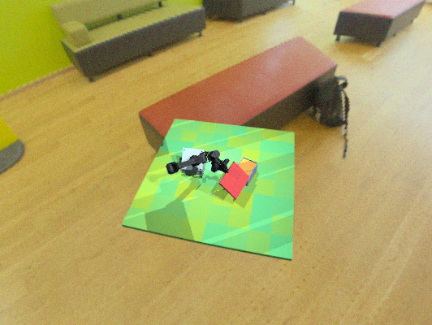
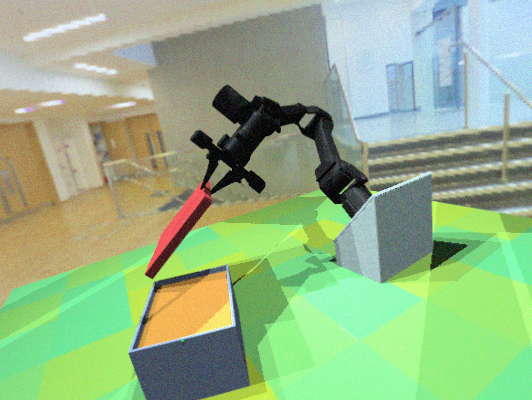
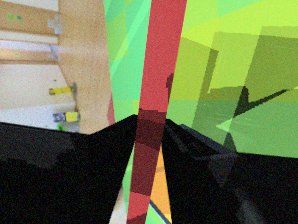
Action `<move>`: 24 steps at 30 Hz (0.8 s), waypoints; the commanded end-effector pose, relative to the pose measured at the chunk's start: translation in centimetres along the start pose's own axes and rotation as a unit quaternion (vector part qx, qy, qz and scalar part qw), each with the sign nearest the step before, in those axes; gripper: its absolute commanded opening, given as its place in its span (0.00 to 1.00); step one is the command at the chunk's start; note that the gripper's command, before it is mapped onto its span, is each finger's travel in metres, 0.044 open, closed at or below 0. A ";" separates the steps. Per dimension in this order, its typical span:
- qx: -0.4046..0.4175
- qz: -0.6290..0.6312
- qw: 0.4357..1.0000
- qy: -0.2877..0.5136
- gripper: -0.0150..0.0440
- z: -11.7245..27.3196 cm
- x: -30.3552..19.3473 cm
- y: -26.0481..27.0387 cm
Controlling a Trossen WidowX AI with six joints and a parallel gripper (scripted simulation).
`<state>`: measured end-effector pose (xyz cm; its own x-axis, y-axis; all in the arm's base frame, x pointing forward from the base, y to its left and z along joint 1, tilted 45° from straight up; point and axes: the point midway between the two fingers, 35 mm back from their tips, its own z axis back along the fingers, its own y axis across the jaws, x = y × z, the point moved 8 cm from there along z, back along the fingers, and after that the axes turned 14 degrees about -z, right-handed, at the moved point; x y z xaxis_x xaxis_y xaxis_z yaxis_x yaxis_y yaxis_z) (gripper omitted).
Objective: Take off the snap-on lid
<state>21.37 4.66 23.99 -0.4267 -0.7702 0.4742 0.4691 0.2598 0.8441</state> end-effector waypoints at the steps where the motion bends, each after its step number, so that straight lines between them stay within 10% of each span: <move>1: 0.002 -0.002 1.000 0.004 0.25 0.1 0.8 0.3; 24: 0.002 -0.001 1.000 0.004 0.25 0.5 5.3 1.0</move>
<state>19.41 1.45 26.54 -0.4204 -0.7672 0.4844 0.4812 0.2640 0.8359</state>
